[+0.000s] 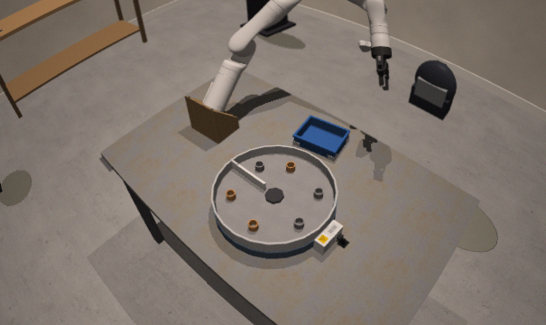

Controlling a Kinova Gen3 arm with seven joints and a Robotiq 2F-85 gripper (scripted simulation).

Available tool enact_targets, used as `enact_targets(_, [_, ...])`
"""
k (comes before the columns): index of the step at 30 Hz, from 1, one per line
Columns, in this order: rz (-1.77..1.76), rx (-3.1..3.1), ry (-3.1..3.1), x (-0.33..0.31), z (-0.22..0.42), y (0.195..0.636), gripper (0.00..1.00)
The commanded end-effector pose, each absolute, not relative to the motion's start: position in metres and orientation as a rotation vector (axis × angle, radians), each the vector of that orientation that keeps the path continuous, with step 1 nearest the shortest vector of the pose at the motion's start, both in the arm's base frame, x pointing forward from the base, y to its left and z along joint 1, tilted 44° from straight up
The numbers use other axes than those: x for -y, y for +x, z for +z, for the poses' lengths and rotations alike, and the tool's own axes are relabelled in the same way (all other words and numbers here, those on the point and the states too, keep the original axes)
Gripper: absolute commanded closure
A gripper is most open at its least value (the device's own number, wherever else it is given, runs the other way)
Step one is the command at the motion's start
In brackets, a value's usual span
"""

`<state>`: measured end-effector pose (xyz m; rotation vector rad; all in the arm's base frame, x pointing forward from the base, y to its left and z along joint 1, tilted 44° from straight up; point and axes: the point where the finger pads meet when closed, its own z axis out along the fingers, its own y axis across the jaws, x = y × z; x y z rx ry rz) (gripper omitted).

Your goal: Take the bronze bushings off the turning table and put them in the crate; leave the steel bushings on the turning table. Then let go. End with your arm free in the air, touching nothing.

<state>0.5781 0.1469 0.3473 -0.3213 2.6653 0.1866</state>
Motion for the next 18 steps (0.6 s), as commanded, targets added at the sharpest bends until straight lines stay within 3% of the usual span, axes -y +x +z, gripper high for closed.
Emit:
enact_targets(1, [0.175, -2.675, -0.278, -0.116, 0.342, 0.566, 0.0])
enact_targets(12, [0.175, -2.675, -0.278, -0.116, 0.342, 0.566, 0.0])
enact_targets(18, [0.175, -2.676, -0.279, -0.071, 0.317, 0.541, 0.0])
